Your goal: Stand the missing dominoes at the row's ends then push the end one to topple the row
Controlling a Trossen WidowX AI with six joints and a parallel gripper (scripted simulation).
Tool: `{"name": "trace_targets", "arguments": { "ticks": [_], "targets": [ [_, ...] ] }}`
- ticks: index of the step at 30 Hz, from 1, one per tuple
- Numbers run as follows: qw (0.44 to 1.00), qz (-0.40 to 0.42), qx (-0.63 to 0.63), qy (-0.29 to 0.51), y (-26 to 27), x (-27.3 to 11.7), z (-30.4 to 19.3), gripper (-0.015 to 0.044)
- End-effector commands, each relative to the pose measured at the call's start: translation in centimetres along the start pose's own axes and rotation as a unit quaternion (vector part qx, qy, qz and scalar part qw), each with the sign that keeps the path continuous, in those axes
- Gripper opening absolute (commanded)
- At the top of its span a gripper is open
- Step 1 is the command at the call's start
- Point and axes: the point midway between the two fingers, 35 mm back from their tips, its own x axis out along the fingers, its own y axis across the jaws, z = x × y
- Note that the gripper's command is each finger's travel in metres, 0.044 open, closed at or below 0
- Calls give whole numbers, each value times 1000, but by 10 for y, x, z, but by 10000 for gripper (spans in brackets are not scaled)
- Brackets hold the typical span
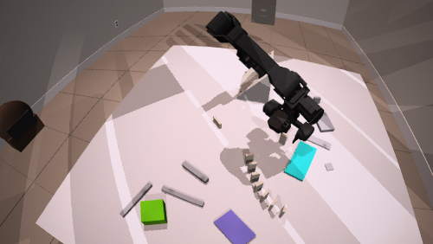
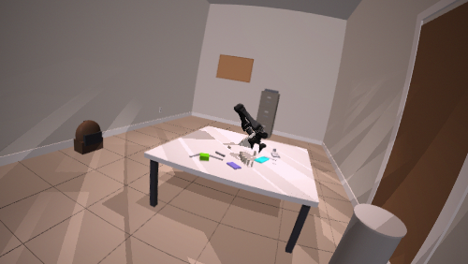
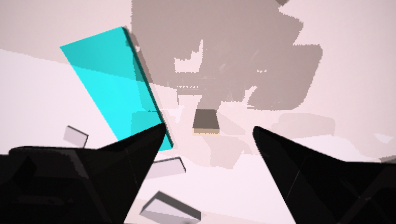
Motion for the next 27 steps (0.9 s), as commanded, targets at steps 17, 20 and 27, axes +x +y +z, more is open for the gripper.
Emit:
{"name": "trace_targets", "arguments": {
  "ticks": [17,20,27],
  "targets": [
    [1000,3,-3,-6,2,17,0,282],
    [1000,3,-3,-6,2,17,0,204],
    [1000,3,-3,-6,2,17,0,107]
  ]
}}
